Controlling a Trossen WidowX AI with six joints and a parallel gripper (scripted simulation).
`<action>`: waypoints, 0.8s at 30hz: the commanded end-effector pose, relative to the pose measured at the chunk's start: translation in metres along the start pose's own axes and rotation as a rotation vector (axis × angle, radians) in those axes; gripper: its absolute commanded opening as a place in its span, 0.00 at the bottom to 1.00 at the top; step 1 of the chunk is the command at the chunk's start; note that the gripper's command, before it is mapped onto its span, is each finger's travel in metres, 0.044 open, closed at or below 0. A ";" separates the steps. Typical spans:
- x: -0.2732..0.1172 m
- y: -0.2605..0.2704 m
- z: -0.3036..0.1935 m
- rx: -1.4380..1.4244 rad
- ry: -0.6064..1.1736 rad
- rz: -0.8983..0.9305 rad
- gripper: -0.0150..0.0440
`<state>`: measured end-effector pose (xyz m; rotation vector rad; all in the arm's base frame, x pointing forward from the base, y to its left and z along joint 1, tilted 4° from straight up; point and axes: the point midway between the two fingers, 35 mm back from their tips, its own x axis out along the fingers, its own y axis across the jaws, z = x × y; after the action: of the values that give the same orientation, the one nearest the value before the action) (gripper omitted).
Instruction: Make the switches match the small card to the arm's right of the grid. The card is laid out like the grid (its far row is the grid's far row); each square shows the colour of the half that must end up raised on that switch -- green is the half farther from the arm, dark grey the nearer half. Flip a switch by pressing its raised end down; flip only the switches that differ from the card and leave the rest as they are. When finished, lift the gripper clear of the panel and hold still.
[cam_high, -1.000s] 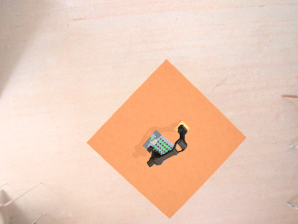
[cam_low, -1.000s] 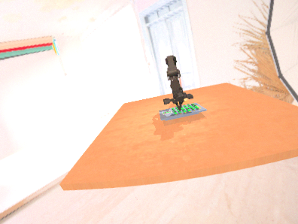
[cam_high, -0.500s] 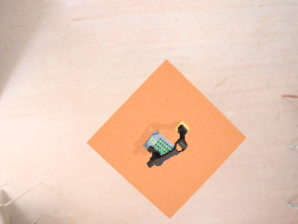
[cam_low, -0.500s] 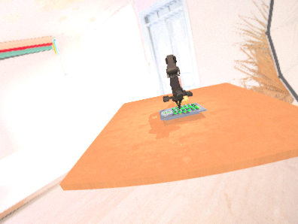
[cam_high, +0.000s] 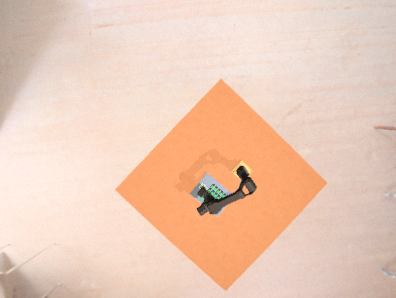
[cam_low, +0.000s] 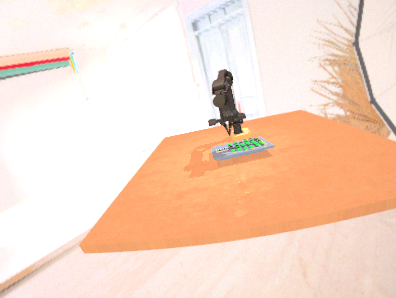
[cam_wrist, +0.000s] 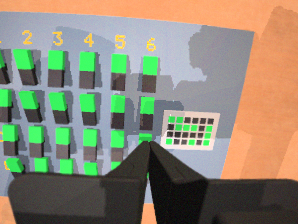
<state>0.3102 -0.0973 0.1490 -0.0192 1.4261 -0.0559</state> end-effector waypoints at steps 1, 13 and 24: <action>0.000 -0.002 -0.007 -0.012 -0.014 0.002 0.25; 0.042 -0.001 -0.007 -0.012 -0.039 0.002 0.25; 0.053 -0.001 -0.007 -0.012 -0.039 0.002 0.25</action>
<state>0.3105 -0.1014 0.1013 -0.0285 1.3830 -0.0518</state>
